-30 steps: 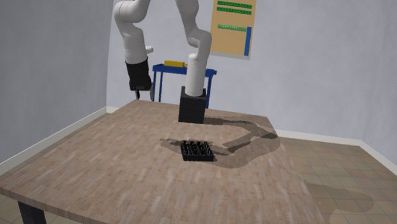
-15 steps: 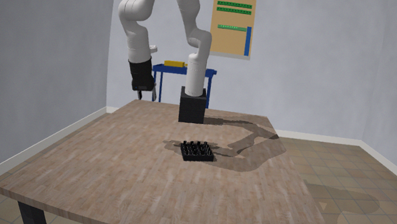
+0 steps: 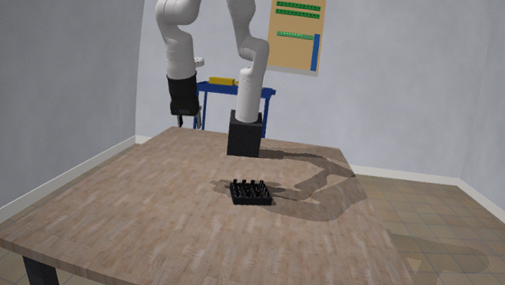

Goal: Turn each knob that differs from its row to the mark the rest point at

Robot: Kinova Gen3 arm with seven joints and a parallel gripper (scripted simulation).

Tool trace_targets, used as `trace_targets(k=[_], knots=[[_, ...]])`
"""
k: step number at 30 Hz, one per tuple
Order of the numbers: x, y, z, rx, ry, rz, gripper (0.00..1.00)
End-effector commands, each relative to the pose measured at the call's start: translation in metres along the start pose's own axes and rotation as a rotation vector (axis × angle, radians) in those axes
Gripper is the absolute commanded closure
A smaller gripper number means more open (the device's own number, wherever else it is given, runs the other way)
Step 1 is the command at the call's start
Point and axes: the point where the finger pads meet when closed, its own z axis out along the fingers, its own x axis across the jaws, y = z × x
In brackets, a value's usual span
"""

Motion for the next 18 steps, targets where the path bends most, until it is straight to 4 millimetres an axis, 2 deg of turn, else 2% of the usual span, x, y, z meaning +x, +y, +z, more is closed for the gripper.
trace_targets(k=[1, 10, 11, 18], knots=[[0.0045, 0.0112, -0.0082, -0.025, -0.024, 0.014, 0.0], [0.0049, 0.0094, -0.0072, -0.021, -0.022, 0.014, 0.0], [0.0137, 0.0178, -0.0125, -0.036, -0.033, 0.025, 0.0], [0.0141, 0.0159, -0.0114, -0.032, -0.032, 0.025, 0.0]])
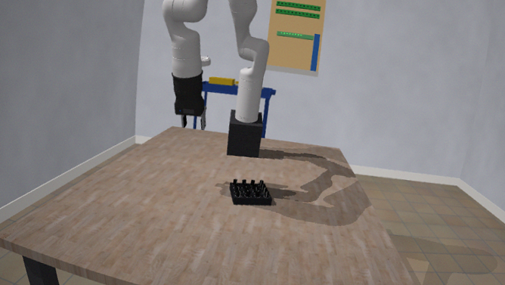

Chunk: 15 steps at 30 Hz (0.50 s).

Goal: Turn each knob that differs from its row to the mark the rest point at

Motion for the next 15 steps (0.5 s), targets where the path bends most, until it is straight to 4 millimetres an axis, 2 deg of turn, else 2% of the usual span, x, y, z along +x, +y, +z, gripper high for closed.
trace_targets(k=[1, 2, 3, 12, 13, 15], knots=[[-0.003, 0.004, -0.004, -0.012, -0.014, 0.006, 0.0], [-0.003, 0.004, -0.004, -0.012, -0.014, 0.006, 0.0], [0.006, 0.012, -0.009, -0.028, -0.023, 0.017, 0.0], [0.007, 0.01, -0.008, -0.024, -0.023, 0.017, 0.0], [0.016, 0.018, -0.013, -0.041, -0.031, 0.027, 0.0], [0.016, 0.017, -0.013, -0.04, -0.031, 0.027, 0.0]])
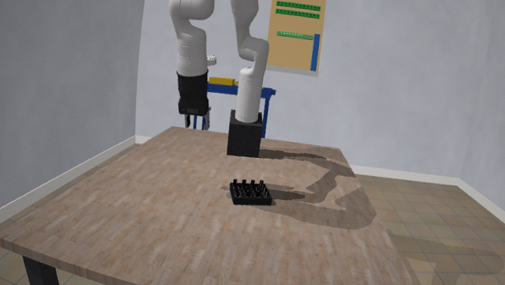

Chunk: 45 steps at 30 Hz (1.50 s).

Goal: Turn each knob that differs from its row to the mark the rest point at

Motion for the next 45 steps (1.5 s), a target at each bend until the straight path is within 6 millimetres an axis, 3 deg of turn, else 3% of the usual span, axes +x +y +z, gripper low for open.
trace_targets(k=[1, 45], knots=[[0.002, 0.006, -0.005, -0.018, -0.015, 0.005, 0.0], [0.044, 0.026, -0.023, -0.071, -0.038, 0.047, 0.0]])
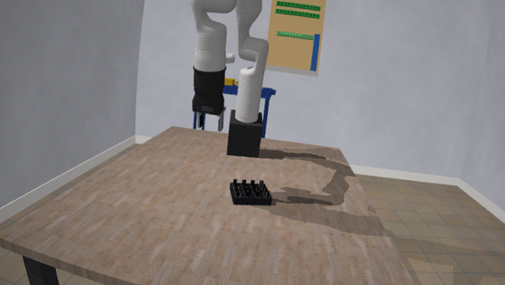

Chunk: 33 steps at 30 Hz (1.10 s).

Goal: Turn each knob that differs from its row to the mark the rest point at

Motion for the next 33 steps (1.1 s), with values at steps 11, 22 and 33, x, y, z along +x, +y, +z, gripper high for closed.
trace_targets(k=[11, 22, 33], knots=[[0.01, 0.009, -0.008, -0.029, -0.013, 0.015, 0.0], [0.031, 0.009, -0.004, -0.04, 0.013, 0.081, 0.0], [0.041, 0.009, 0.0, -0.043, 0.033, 0.123, 0.0]])
